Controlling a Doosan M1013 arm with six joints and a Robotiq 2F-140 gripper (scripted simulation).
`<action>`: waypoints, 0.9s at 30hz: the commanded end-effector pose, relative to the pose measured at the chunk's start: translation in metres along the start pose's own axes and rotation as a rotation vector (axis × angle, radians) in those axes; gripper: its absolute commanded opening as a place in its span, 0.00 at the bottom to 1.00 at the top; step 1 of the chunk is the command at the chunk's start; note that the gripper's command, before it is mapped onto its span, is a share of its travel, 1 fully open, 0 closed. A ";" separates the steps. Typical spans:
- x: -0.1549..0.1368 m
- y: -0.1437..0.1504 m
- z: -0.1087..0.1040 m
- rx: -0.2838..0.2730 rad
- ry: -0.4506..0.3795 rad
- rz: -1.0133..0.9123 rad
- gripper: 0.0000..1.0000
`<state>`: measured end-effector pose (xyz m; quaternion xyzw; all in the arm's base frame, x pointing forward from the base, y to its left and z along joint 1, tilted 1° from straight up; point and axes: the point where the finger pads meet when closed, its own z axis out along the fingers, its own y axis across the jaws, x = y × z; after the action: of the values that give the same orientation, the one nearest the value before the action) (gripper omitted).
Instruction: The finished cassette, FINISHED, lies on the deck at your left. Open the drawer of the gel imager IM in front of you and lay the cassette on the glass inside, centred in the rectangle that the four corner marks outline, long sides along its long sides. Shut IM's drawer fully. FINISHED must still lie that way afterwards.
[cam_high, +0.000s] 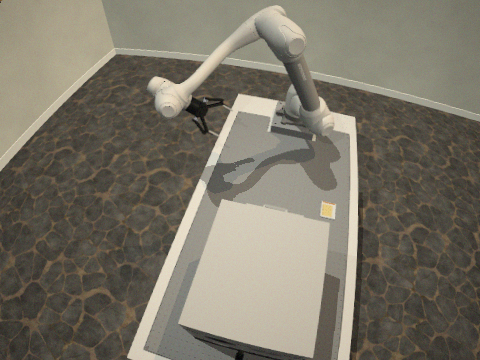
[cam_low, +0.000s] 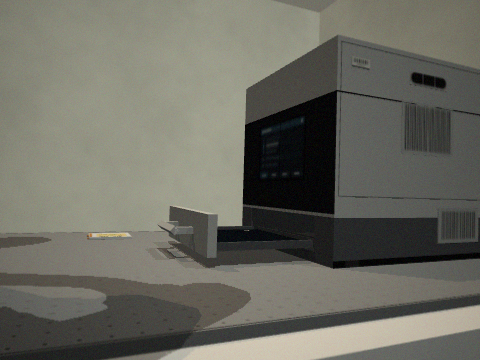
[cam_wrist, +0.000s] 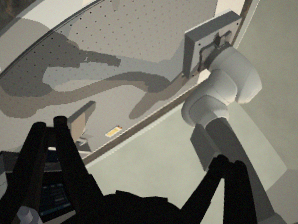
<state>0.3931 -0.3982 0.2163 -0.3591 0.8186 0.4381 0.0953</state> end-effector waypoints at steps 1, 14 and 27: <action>0.000 0.000 0.000 0.000 0.000 0.000 1.00; 0.000 0.000 0.000 0.000 0.000 0.000 1.00; -0.029 -0.013 0.029 0.033 0.118 -0.198 1.00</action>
<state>0.4108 -0.3787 0.2100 -0.4234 0.8022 0.4097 0.0964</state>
